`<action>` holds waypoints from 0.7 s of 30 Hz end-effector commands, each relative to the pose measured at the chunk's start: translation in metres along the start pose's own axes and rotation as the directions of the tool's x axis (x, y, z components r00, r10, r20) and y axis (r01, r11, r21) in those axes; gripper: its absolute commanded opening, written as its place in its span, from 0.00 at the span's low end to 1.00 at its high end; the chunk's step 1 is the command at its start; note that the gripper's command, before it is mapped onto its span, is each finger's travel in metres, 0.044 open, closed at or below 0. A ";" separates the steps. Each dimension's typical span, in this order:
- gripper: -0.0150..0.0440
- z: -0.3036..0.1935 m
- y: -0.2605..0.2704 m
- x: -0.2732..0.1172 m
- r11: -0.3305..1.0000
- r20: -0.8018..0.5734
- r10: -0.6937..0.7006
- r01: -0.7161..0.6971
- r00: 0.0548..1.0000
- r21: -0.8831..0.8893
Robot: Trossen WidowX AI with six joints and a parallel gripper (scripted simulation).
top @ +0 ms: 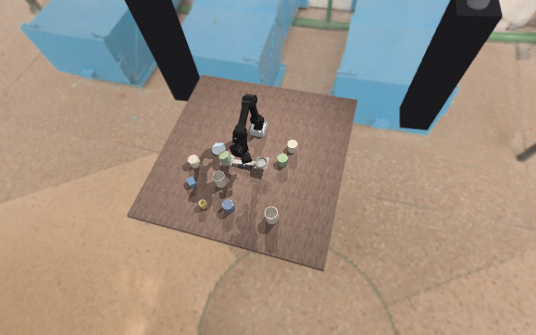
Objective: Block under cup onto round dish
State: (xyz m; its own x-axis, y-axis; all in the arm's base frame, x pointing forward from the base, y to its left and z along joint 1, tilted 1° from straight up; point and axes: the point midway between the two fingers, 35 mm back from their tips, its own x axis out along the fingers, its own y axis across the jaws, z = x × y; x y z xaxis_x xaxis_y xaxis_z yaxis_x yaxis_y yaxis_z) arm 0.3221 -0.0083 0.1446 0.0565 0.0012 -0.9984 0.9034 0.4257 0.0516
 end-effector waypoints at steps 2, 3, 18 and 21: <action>0.25 0.030 -0.015 0.010 1.000 0.002 0.000 0.000 1.000 -0.004; 0.25 0.037 -0.019 0.012 1.000 0.003 0.000 0.000 1.000 -0.004; 0.25 0.110 -0.079 0.033 0.999 0.033 0.012 -0.010 0.999 -0.053; 0.25 0.123 -0.094 0.038 0.998 0.038 0.010 -0.007 0.999 -0.062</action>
State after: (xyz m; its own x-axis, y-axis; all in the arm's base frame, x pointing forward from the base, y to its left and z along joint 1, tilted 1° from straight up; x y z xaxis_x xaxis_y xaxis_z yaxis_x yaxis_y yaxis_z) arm 0.2978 -0.1464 0.1112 0.0871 -0.0306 -0.9957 0.8794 0.4721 0.0624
